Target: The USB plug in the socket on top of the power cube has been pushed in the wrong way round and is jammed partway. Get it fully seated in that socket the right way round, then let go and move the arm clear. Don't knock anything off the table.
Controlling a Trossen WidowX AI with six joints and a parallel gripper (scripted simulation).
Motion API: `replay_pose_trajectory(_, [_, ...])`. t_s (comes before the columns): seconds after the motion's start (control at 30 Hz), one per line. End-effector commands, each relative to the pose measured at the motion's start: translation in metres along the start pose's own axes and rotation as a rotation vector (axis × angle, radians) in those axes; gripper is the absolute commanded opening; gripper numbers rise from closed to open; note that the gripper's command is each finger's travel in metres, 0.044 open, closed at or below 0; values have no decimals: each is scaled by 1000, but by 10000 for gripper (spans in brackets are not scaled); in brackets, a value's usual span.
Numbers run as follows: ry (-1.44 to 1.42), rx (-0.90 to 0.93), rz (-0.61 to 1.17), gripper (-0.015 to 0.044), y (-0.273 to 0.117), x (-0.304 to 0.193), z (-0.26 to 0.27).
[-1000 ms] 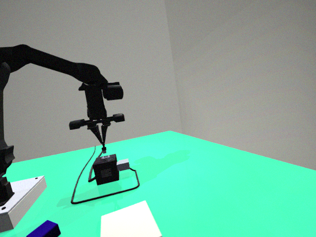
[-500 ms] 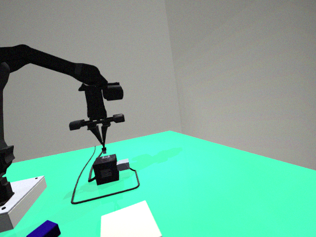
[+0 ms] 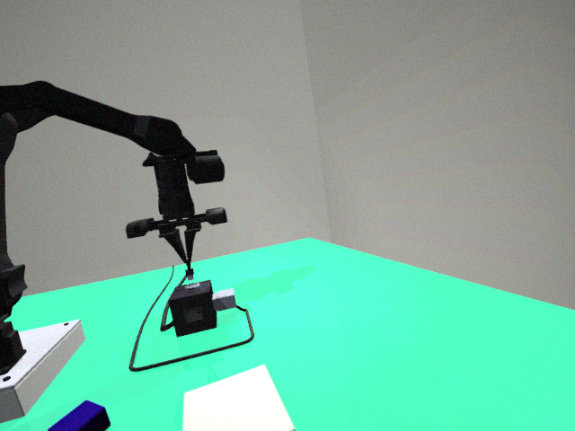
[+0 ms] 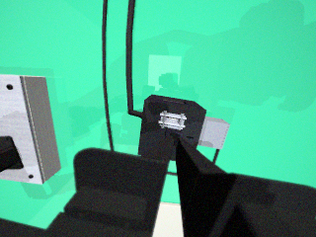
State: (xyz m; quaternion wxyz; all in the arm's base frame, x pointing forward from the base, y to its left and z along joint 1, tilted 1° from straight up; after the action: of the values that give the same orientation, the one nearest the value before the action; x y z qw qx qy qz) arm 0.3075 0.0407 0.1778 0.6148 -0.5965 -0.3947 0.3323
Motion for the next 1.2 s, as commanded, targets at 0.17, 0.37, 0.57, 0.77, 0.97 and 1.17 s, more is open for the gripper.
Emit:
replay_pose_trajectory(0.17, [-3,5,-12,0,1,0,0])
replay_pose_trajectory(0.37, [-3,7,-18,0,2,0,0])
replay_pose_trajectory(0.57, [-3,8,-23,0,3,0,0])
replay_pose_trajectory(0.77, [-3,10,-28,0,4,0,0])
replay_pose_trajectory(0.97, [-3,11,-33,0,4,0,0])
replay_pose_trajectory(1.17, [-3,12,-38,0,5,0,0])
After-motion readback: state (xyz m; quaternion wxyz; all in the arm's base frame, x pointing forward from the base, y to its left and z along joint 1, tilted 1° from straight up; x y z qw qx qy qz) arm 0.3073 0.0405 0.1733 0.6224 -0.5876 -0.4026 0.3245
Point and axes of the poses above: the point midway between the two fingers, 35 mm back from their tips, its own y axis out along the fingers, its own z axis across the jaws, x = y × z, the point moved 5 cm from there along -y, back along the fingers, and after that the axes turned 14 degrees about y, right-handed, at the moved point
